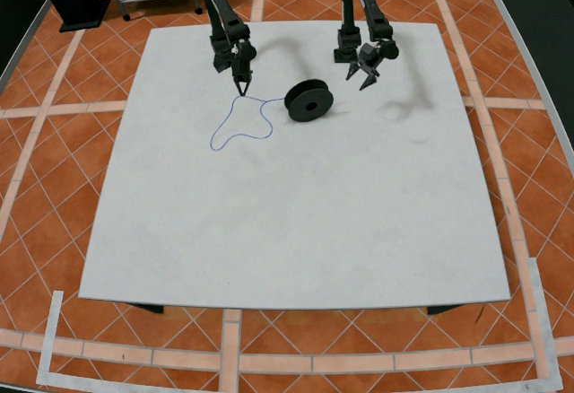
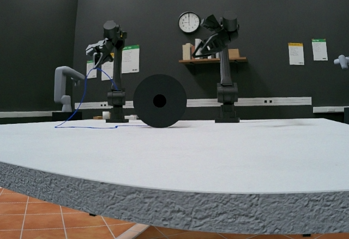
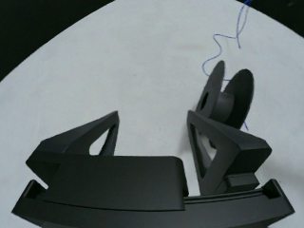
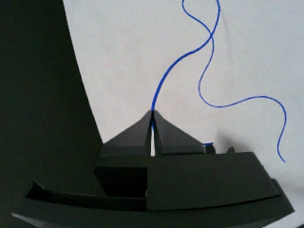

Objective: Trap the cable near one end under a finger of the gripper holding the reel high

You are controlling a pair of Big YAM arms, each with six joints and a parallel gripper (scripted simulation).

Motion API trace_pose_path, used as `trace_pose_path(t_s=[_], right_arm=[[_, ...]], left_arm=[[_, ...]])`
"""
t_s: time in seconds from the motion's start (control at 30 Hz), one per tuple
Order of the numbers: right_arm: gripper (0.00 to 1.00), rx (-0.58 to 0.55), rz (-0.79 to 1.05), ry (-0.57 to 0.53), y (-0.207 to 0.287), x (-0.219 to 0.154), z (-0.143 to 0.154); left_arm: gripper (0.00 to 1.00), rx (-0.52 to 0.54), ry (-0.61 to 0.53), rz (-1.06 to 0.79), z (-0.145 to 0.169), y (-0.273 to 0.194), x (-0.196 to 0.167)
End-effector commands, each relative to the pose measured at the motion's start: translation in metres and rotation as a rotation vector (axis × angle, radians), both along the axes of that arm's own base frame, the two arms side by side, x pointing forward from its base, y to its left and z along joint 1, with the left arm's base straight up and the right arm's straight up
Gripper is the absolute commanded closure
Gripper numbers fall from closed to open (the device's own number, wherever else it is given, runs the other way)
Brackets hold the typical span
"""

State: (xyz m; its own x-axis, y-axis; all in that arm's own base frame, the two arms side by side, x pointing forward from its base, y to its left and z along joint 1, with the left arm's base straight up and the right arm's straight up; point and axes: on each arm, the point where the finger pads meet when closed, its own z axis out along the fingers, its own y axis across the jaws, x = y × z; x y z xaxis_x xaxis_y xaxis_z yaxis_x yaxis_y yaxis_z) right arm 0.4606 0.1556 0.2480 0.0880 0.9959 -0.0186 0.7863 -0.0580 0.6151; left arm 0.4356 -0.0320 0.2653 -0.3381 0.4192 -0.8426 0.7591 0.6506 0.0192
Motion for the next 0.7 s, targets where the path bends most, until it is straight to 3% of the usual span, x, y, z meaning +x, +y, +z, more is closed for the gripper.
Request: trace_pose_path(t_s=[0.0,0.33,0.67], right_arm=[[1.0,0.033,0.01,-0.073,0.007,0.007,0.03],[1.0,0.033,0.01,-0.073,0.007,0.007,0.03],[1.0,0.033,0.01,-0.073,0.007,0.007,0.03]], left_arm=[[0.25,0.011,-0.012,-0.114,-0.003,-0.031,-0.004],[0.25,-0.031,0.001,-0.317,-0.008,-0.092,-0.033],[0.25,-0.047,0.003,-0.386,-0.009,-0.112,-0.043]])
